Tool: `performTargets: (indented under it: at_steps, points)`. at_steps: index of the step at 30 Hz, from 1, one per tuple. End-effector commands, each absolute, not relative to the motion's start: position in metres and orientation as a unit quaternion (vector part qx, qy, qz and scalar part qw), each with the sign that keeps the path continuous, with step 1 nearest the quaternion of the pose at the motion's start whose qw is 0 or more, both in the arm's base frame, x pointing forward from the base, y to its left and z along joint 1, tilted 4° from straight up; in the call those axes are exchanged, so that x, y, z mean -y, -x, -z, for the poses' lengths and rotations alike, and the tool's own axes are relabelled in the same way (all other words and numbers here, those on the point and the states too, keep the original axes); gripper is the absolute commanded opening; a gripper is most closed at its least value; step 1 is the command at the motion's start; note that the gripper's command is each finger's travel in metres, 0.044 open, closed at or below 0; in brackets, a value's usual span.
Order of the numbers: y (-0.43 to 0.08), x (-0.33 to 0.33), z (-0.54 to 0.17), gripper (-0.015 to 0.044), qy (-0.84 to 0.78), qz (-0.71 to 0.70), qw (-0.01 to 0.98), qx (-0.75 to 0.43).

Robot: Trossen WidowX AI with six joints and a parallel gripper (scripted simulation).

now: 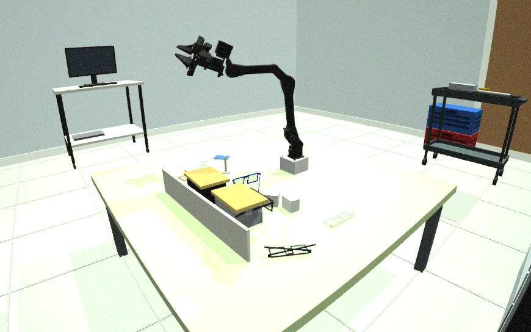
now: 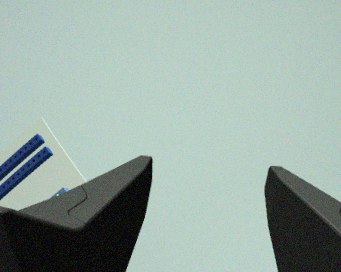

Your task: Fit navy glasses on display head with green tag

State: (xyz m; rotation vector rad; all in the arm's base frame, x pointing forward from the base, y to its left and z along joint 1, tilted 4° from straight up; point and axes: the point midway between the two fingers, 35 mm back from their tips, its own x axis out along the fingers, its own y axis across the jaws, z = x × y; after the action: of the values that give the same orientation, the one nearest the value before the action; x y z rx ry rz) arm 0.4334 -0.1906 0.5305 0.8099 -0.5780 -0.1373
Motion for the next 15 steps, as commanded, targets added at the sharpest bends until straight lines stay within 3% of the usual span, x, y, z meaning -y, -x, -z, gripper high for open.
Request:
performTargets:
  at_steps: [1,8,15]
  points:
    - [-0.464,0.175,-0.476,0.02,-0.383,0.096,0.9,0.184]
    - [-0.496,0.129,-0.367,0.02,-0.342,0.125,0.931,-0.015]
    - [-0.491,0.072,-0.261,0.02,-0.269,0.118,0.931,-0.218]
